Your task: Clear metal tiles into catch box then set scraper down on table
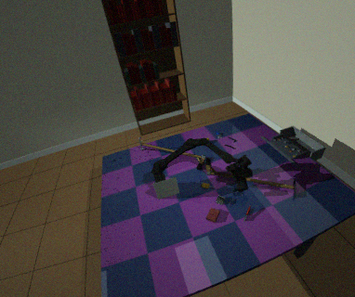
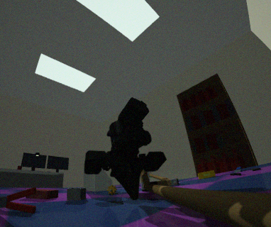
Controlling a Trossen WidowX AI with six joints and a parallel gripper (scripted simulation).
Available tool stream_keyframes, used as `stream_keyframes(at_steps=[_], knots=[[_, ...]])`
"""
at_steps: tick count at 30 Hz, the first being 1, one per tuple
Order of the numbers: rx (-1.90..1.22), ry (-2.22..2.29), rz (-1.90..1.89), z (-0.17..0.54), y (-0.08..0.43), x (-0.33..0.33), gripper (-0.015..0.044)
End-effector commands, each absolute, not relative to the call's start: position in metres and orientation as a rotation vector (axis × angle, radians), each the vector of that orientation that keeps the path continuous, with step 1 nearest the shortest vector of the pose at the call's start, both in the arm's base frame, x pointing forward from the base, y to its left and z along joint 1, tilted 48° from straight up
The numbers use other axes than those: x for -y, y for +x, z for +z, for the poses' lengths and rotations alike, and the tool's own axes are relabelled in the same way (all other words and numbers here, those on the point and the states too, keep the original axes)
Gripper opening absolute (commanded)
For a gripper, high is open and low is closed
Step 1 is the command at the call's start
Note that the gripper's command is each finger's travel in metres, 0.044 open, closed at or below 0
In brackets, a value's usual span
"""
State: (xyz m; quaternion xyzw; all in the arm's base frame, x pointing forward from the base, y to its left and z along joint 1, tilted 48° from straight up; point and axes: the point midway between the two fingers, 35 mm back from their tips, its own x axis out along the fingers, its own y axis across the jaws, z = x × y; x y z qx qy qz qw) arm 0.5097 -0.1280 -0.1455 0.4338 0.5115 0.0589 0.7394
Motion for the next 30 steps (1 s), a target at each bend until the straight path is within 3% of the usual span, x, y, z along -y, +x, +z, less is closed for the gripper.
stream_keyframes(at_steps=[1, 30], knots=[[-1.119, 0.956, 0.131, -0.144, 0.512, 0.127, 0.0000], [-1.119, 0.955, 0.131, -0.128, 0.532, 0.115, 0.0000]])
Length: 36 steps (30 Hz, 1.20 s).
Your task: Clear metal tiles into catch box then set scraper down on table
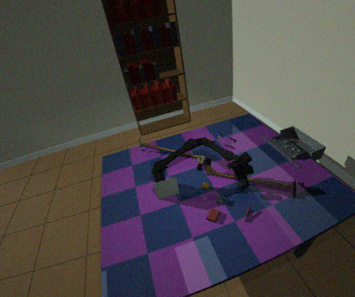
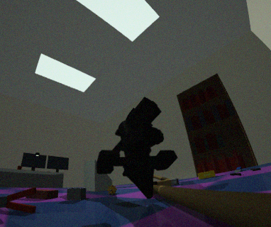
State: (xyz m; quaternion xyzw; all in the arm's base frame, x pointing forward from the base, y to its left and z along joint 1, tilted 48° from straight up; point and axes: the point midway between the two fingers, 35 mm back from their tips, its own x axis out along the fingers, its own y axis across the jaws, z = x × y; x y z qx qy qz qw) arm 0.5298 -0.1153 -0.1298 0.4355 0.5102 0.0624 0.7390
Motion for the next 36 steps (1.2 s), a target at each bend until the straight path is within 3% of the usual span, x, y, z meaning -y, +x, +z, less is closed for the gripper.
stream_keyframes(at_steps=[1, 36], knots=[[-1.119, 0.955, 0.131, -0.127, 0.533, 0.115, 0.0000], [-1.119, 0.956, 0.133, -0.107, 0.555, 0.098, 0.0000]])
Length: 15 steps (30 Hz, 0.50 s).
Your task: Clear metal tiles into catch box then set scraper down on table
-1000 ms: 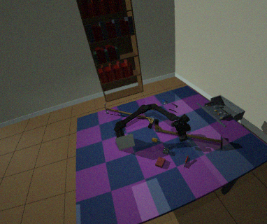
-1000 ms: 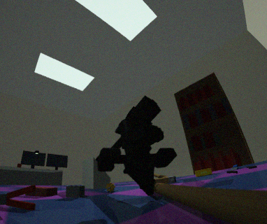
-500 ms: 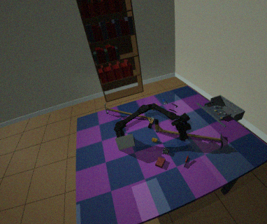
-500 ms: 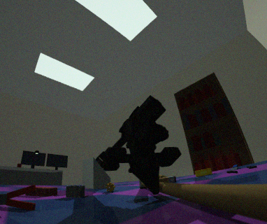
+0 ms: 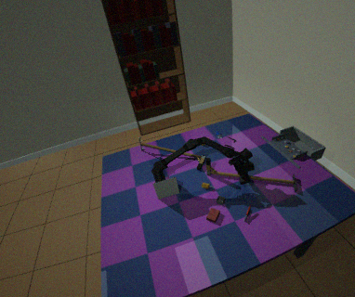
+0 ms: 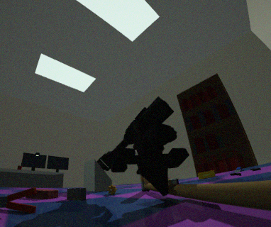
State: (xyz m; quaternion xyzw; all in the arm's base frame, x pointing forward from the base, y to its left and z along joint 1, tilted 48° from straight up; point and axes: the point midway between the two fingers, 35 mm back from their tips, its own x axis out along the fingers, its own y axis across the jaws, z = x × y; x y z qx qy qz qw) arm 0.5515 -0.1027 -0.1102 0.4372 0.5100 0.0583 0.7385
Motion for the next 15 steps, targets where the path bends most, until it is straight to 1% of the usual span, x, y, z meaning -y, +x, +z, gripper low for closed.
stream_keyframes(at_steps=[1, 15], knots=[[-1.118, 0.956, 0.133, -0.1067, 0.5559, 0.0976, 0.0000], [-1.118, 0.957, 0.134, -0.0983, 0.5642, 0.0903, 0.0000]])
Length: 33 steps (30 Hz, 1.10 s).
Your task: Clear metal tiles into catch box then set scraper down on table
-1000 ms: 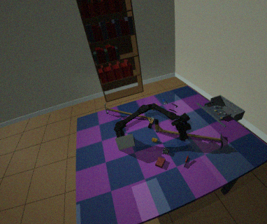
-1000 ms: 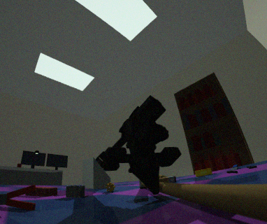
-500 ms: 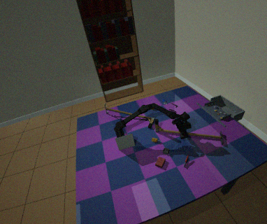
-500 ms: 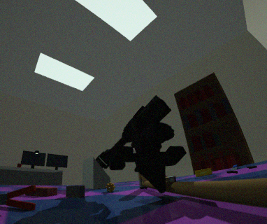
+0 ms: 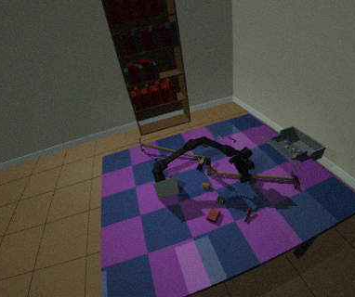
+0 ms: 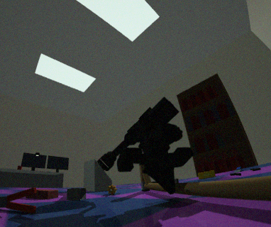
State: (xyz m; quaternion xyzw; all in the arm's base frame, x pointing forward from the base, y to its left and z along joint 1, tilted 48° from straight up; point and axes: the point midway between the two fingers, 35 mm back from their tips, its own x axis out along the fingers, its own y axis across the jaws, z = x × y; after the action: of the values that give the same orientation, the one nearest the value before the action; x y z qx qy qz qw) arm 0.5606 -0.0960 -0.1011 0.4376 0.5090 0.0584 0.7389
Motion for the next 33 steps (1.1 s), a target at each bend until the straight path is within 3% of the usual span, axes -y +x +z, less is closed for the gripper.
stream_keyframes(at_steps=[1, 18, 33], knots=[[-1.118, 0.957, 0.134, -0.098, 0.565, 0.090, 0.0000], [-1.117, 0.959, 0.135, -0.087, 0.574, 0.080, 0.0000], [-1.115, 0.959, 0.126, -0.056, 0.566, 0.125, 0.0000]])
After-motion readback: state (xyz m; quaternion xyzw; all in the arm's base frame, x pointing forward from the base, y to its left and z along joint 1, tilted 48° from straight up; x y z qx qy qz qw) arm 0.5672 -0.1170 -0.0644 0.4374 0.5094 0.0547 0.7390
